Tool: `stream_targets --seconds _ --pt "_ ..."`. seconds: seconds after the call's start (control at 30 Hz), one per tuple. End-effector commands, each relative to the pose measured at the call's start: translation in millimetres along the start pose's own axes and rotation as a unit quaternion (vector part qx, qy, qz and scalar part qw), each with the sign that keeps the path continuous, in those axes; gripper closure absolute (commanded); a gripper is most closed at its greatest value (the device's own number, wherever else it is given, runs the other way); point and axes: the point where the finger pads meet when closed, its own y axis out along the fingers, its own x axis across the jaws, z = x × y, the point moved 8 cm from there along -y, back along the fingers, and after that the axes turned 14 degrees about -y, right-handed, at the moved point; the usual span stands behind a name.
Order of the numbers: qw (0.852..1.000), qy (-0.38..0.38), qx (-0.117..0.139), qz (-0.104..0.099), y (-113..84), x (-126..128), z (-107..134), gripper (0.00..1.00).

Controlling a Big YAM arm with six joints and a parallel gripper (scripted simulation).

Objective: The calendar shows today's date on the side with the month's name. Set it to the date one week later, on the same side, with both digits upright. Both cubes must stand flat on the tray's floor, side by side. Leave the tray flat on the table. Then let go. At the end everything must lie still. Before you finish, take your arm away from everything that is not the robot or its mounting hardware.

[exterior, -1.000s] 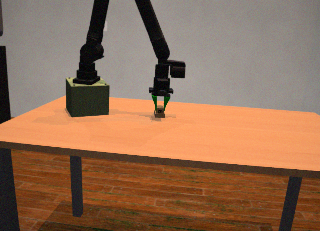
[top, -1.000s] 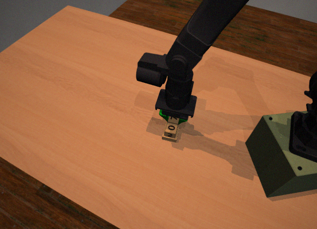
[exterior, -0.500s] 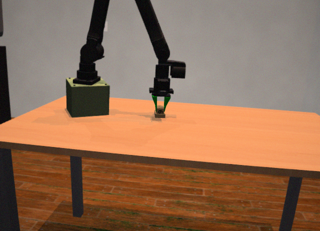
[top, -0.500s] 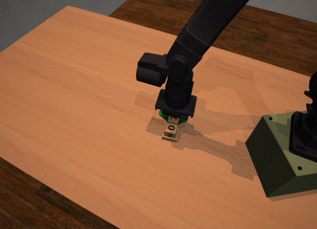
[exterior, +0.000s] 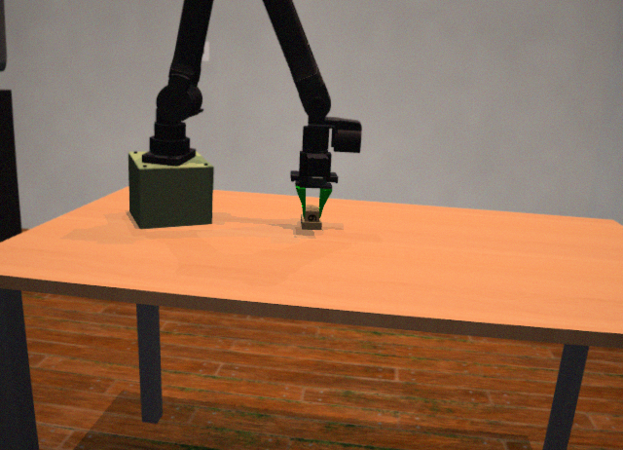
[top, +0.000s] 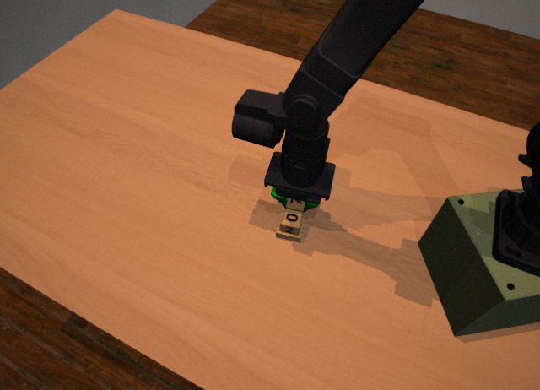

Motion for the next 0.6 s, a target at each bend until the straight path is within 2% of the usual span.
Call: stream_targets --seconds 0.0,0.2,0.23,0.3,0.33,0.4,0.43,0.57 --pt "1.0 -0.001 -0.003 -0.011 2.1 8.2 -6.1 0.73" --pt "1.0 -0.001 -0.003 -0.011 2.1 8.2 -6.1 0.73" --pt "1.0 -0.001 -0.003 -0.011 2.1 8.2 -6.1 0.69" --pt "1.0 -0.001 -0.003 -0.011 2.1 8.2 -6.1 0.69" --pt "1.0 -0.001 -0.003 -0.011 2.1 8.2 -6.1 0.66" --pt "1.0 -0.001 -0.003 -0.011 2.1 8.2 -6.1 0.66" --pt "1.0 -0.001 -0.003 -0.011 2.1 8.2 -6.1 0.62" --pt "1.0 -0.001 -0.003 -0.011 2.1 8.2 -6.1 0.58"
